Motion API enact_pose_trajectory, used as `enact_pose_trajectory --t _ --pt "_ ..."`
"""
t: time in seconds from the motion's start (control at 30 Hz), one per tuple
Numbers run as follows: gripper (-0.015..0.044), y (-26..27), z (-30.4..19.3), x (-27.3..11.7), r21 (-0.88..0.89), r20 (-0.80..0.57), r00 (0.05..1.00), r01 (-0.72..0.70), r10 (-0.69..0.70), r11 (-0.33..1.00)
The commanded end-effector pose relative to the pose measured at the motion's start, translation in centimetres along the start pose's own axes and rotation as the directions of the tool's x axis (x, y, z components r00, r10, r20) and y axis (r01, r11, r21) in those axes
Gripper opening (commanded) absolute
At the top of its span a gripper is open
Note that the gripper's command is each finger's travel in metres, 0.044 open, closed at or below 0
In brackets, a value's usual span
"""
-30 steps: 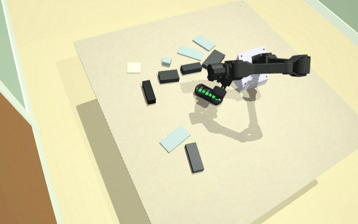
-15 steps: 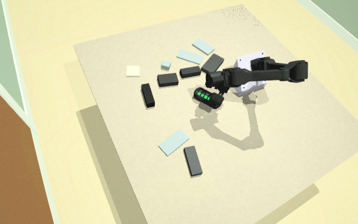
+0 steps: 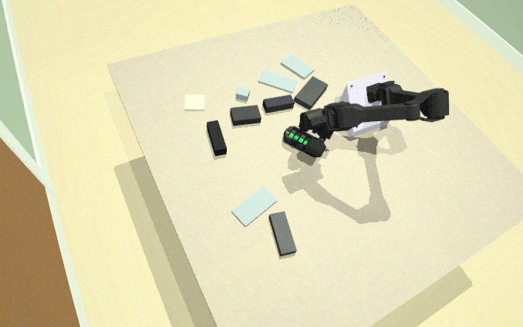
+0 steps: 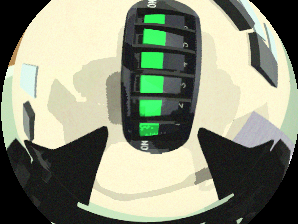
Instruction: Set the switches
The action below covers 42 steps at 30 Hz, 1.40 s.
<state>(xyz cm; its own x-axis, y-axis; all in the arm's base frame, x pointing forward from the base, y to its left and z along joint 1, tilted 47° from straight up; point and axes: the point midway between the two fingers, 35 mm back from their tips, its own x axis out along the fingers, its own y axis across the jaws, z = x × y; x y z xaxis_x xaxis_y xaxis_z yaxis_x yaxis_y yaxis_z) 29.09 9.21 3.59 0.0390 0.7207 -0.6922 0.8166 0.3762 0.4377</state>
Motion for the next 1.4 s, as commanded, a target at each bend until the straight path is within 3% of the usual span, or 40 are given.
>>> enact_pose_trajectory --t 0.0,0.13,0.23,0.73,1.07,1.37 --pt "0.044 -0.3 -0.2 0.8 0.013 -0.008 1.0 0.002 -0.002 1.0" --pt "0.044 -0.3 -0.2 1.2 0.013 -0.008 1.0 0.001 -0.001 1.0" --pt "0.0361 -0.3 -0.2 1.2 0.013 -0.008 1.0 0.001 -0.001 1.0" --pt "0.0261 -0.3 -0.2 1.2 0.013 -0.008 1.0 0.001 -0.001 1.0" --pt "0.0 -0.4 0.4 1.2 0.013 -0.008 1.0 0.001 -0.001 1.0" --pt "0.0 -0.5 1.1 1.1 0.013 -0.008 1.0 0.001 -0.001 1.0"
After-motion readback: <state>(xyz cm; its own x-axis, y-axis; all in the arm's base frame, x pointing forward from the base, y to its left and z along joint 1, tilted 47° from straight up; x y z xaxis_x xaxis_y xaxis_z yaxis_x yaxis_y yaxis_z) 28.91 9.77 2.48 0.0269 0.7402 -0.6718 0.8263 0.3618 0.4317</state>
